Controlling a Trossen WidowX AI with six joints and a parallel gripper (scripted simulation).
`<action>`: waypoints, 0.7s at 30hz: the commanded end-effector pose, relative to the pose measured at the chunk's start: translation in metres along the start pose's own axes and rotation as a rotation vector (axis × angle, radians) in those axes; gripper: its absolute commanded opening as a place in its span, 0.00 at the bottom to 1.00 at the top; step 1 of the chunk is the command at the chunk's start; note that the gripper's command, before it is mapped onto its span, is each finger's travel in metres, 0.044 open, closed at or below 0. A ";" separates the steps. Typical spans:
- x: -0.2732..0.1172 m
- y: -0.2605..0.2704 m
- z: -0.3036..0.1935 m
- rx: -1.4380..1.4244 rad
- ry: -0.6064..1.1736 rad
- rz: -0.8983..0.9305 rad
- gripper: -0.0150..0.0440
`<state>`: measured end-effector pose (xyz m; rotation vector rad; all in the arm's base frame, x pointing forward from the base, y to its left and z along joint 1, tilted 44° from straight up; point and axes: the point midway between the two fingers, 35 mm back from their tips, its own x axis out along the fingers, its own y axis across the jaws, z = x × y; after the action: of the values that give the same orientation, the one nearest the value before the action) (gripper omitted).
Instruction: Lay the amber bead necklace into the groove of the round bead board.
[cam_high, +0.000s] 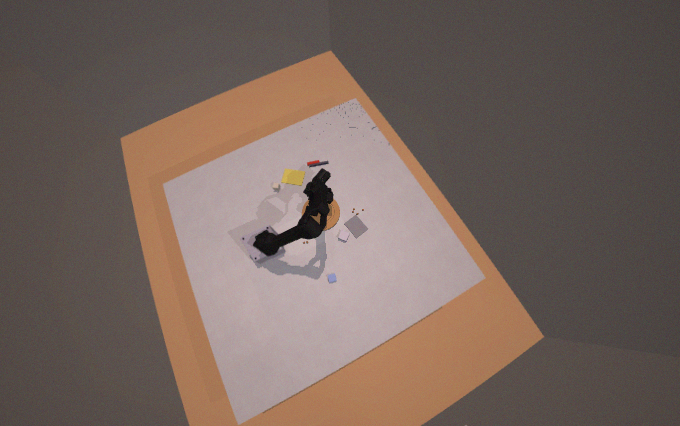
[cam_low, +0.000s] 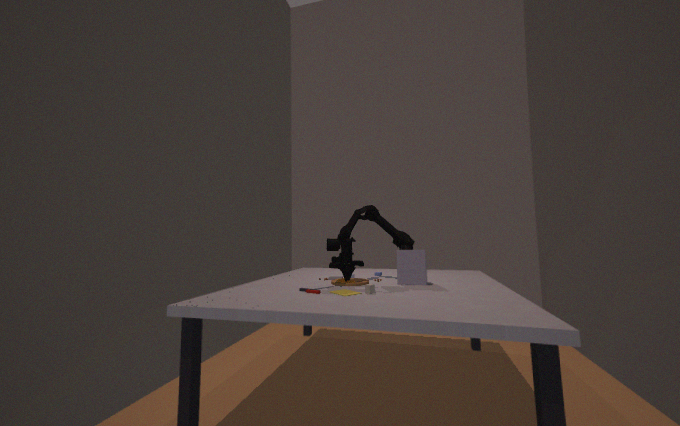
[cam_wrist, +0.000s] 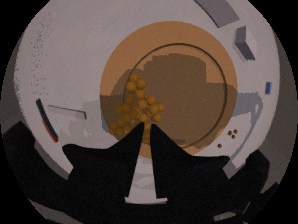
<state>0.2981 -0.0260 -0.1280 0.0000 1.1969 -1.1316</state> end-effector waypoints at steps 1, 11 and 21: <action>0.000 0.000 0.000 0.001 0.000 0.001 0.25; 0.000 0.000 0.000 0.001 0.000 0.001 0.25; -0.006 -0.001 0.000 -0.006 -0.002 -0.004 0.25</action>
<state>0.2973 -0.0250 -0.1262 -0.0066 1.2006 -1.1305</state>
